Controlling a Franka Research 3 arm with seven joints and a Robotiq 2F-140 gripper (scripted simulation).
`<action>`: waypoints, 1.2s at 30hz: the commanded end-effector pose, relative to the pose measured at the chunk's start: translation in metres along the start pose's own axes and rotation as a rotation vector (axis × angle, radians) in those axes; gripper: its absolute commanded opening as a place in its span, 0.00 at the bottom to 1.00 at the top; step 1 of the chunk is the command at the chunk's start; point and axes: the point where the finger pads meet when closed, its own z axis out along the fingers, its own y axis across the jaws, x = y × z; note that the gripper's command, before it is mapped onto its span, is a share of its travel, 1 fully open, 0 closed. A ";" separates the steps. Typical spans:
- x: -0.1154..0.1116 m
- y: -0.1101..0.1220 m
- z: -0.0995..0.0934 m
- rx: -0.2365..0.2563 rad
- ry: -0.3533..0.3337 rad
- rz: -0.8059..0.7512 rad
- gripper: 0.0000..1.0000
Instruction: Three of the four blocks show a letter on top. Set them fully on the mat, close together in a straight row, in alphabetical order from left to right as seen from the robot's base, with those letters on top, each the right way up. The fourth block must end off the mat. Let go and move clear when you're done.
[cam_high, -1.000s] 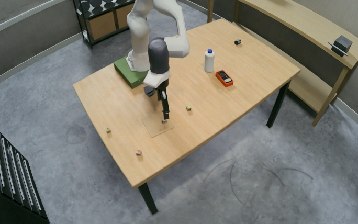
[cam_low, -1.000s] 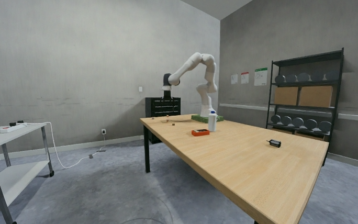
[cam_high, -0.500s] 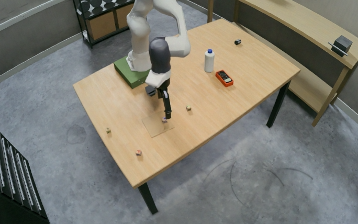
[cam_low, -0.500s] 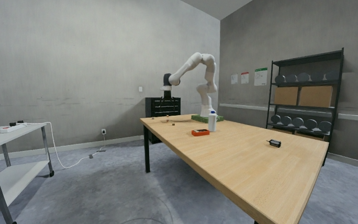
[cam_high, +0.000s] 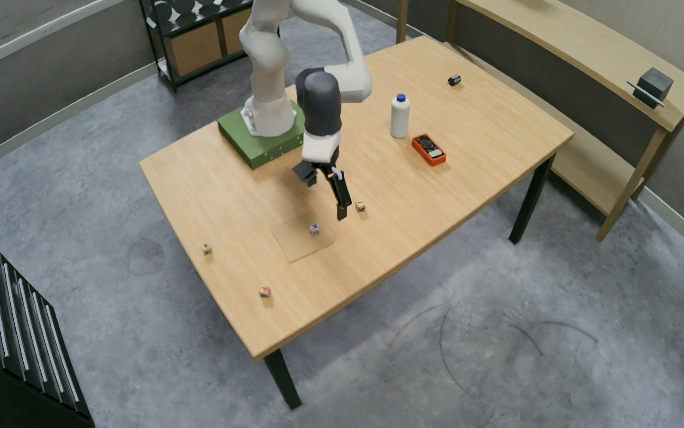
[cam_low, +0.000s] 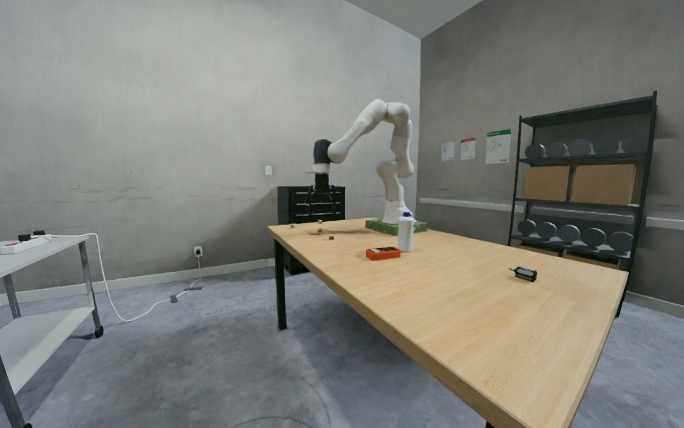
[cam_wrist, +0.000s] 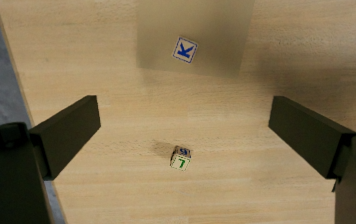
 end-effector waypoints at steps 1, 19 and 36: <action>-0.004 -0.001 0.000 0.008 0.007 -0.136 1.00; -0.039 -0.003 0.002 0.006 0.009 -0.471 1.00; -0.073 -0.003 0.005 0.007 0.010 -0.782 1.00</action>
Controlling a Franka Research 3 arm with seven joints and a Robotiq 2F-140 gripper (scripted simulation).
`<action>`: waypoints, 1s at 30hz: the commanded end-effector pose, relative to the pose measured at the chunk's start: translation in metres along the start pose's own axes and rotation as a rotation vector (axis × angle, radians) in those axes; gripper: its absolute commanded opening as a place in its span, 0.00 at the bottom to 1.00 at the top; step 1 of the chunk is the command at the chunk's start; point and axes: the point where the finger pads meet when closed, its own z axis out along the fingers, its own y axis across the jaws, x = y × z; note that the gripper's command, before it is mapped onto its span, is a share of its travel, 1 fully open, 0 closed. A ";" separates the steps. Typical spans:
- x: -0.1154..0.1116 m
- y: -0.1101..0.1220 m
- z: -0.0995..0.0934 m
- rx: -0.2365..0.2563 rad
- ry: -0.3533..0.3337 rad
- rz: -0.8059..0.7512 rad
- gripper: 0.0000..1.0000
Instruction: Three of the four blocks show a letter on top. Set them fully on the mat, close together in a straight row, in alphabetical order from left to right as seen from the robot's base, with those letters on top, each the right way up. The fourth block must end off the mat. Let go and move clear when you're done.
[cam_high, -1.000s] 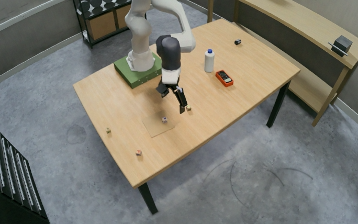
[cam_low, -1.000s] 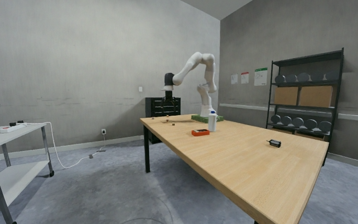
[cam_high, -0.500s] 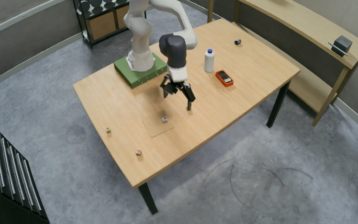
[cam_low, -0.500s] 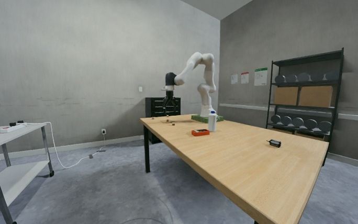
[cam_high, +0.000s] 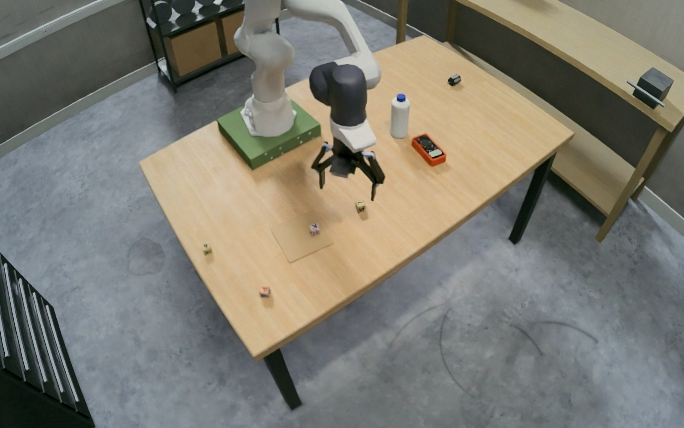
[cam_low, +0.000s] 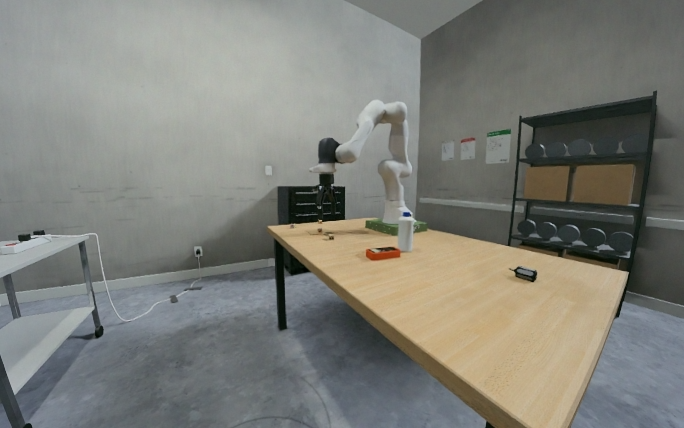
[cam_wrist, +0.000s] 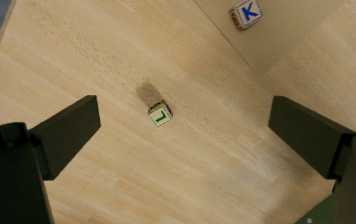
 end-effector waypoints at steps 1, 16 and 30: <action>-0.005 -0.004 0.001 0.010 0.009 -0.137 1.00; -0.029 -0.020 0.003 0.013 0.011 -0.400 1.00; -0.040 -0.028 0.004 0.016 0.012 -0.526 0.43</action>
